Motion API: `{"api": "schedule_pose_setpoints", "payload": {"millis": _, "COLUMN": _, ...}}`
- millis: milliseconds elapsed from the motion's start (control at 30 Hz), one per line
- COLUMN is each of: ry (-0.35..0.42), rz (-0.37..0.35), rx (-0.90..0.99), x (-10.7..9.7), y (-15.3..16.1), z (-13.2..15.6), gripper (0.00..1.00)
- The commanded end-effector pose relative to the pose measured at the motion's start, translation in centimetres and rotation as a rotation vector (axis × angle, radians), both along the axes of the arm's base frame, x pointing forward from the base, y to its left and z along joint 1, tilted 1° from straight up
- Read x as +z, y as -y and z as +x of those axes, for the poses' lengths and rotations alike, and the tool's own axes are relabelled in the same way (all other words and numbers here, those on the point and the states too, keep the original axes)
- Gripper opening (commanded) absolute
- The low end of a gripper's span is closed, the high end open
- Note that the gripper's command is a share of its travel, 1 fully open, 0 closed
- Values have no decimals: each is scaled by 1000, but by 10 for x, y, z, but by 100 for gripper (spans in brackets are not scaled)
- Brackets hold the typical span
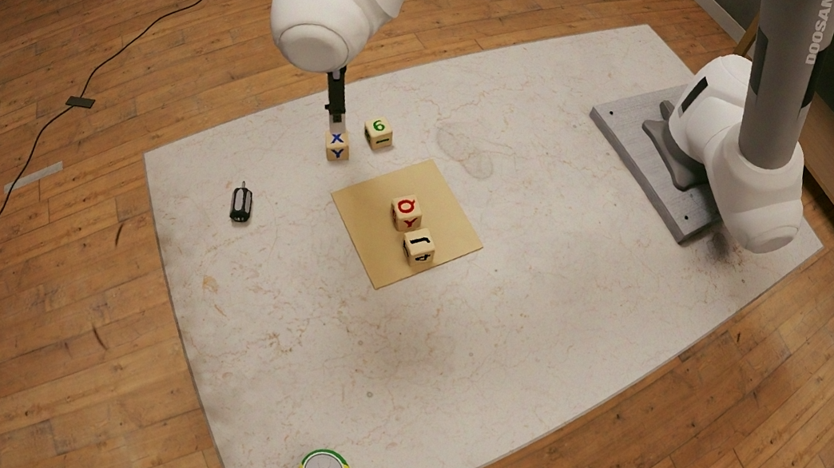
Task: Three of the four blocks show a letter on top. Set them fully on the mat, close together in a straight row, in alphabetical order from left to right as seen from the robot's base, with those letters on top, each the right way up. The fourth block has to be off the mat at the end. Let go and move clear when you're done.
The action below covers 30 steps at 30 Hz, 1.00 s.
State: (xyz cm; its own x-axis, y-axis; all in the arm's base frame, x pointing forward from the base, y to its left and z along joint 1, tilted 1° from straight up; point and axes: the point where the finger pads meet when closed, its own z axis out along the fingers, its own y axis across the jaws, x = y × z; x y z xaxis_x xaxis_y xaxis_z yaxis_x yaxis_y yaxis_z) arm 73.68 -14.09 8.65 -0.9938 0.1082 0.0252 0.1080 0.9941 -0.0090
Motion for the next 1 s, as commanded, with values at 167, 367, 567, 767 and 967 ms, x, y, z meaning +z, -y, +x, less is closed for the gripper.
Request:
{"api": "schedule_pose_setpoints", "payload": {"millis": 167, "ry": 1, "rz": 0, "rx": 0, "x": -2, "y": 0, "z": 0, "gripper": 53}}
{"api": "schedule_pose_setpoints", "payload": {"millis": 367, "ry": 1, "rz": 0, "rx": 0, "x": -8, "y": 0, "z": 0, "gripper": 53}}
{"api": "schedule_pose_setpoints", "payload": {"millis": 567, "ry": 1, "rz": 0, "rx": 0, "x": -15, "y": 0, "z": 0, "gripper": 53}}
{"api": "schedule_pose_setpoints", "payload": {"millis": 767, "ry": 1, "rz": 0, "rx": 0, "x": -23, "y": 0, "z": 0, "gripper": 53}}
{"api": "schedule_pose_setpoints", "payload": {"millis": 967, "ry": 1, "rz": 0, "rx": 0, "x": -33, "y": 0, "z": 0, "gripper": 53}}
